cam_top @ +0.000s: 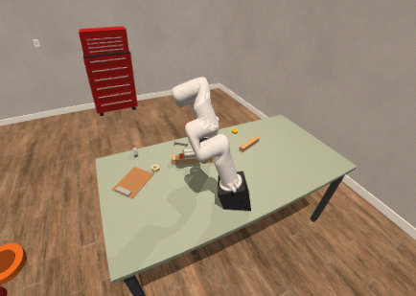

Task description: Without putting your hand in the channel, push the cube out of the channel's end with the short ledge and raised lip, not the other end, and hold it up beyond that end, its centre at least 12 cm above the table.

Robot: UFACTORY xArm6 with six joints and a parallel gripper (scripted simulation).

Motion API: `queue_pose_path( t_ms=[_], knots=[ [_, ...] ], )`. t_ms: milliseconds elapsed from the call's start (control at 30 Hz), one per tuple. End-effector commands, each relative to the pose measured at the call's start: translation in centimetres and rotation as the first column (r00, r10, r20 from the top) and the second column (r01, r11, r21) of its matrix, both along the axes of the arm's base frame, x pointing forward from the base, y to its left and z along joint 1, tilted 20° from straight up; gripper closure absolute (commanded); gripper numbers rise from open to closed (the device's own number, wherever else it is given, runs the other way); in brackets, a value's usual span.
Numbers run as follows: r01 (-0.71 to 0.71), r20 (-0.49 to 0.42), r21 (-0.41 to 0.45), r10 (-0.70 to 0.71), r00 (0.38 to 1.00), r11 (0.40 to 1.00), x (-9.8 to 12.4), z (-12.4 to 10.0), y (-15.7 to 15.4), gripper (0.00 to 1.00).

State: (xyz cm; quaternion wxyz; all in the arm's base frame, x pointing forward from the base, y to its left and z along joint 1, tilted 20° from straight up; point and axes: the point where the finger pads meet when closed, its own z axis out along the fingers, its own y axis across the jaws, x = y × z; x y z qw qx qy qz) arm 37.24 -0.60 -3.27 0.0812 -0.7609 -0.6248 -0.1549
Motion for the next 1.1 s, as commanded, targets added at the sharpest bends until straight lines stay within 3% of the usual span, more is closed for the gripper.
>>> queue_pose_path(
  t_ms=[0,167,200,1067],
  knots=[
    [0.001,0.003,-0.001,-0.001,1.0,1.0,0.11,0.08,-0.03,1.0],
    [0.001,0.003,-0.001,-0.001,1.0,1.0,0.11,0.08,-0.03,1.0],
    [0.001,0.003,-0.001,-0.001,1.0,1.0,0.11,0.08,-0.03,0.62],
    [0.001,0.003,-0.001,-0.001,1.0,1.0,0.11,0.08,-0.03,0.62]
  ],
)
